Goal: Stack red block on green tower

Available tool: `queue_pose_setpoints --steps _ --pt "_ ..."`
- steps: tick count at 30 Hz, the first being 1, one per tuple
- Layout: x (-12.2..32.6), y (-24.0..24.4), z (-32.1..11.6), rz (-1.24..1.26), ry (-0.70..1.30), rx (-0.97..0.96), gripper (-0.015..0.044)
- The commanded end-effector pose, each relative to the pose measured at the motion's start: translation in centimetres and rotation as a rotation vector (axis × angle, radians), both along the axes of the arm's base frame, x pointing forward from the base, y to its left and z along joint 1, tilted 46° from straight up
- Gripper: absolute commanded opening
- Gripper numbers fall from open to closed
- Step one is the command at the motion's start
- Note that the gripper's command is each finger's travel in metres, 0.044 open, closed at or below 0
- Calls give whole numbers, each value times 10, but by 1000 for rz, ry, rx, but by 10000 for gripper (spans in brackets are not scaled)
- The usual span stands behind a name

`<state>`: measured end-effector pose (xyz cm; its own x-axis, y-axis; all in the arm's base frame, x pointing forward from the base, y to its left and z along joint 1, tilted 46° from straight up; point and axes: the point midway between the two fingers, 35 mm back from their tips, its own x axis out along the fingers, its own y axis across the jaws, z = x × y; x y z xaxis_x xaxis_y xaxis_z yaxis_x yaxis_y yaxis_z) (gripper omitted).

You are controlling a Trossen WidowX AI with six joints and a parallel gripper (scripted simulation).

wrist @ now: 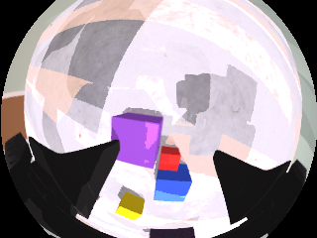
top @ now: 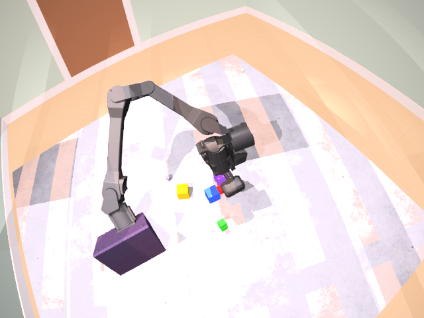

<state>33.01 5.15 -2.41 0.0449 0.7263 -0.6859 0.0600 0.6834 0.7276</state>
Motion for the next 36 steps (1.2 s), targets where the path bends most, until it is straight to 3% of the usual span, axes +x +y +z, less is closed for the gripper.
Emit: queue_pose_setpoints --steps 1,12,24,36 --pt "-16 20 -18 61 62 -19 440" --pt "2 -28 27 0 0 -2 440" --pt "-14 -28 28 61 62 -22 440" --pt "-14 -2 3 61 62 -20 440"
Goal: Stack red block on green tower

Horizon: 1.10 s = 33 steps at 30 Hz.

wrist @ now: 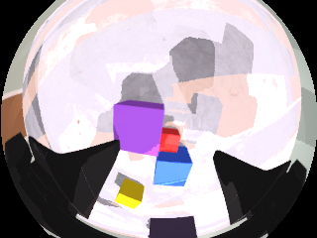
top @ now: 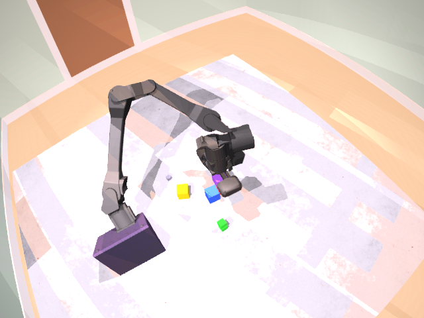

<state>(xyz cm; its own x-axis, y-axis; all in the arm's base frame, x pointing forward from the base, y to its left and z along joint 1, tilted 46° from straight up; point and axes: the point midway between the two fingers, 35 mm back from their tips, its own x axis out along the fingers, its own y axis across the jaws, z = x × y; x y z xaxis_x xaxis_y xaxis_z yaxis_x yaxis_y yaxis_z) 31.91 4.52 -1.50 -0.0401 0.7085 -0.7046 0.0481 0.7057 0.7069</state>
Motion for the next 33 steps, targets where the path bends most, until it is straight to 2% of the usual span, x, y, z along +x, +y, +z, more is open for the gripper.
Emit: queue_pose_setpoints --steps 1,33 --pt "-4 4 -6 -9 11 5 440" --pt "-5 26 -28 -9 11 6 440"
